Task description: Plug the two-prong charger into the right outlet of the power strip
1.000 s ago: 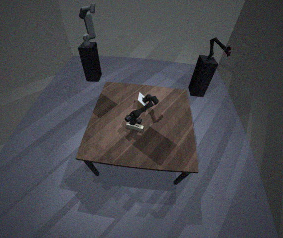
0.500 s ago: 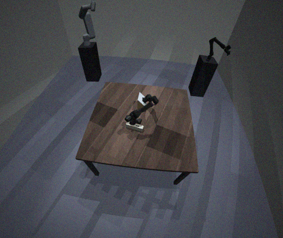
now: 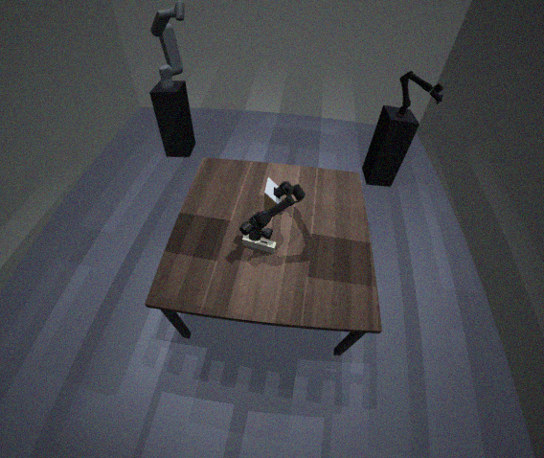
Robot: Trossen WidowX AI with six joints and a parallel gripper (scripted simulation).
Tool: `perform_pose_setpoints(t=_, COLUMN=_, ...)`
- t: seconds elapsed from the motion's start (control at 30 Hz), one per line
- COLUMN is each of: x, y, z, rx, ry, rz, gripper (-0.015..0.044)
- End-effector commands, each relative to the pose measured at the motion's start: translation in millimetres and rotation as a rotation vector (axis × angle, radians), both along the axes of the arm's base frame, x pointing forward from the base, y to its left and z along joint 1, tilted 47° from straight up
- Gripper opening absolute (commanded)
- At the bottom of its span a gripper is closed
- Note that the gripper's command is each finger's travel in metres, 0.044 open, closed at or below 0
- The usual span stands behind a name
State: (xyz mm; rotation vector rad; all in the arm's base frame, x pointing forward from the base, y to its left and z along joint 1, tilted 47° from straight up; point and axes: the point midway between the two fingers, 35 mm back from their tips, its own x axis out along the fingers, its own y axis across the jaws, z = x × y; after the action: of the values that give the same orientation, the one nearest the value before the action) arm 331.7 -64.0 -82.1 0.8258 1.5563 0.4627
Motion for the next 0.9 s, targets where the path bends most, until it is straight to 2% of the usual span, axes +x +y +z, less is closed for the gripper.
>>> perform_pose_setpoints(t=0.0, x=6.5, y=-1.1, z=-0.8, rx=-0.006, ry=-0.024, rz=-0.010, gripper=0.0000)
perform_pose_setpoints(t=0.73, x=-0.6, y=0.4, z=-0.9, rx=0.000, ry=0.001, rz=-0.001, gripper=0.0000)
perform_pose_setpoints(t=0.87, x=-0.6, y=0.4, z=-0.9, rx=0.000, ry=0.001, rz=-0.001, gripper=0.0105)
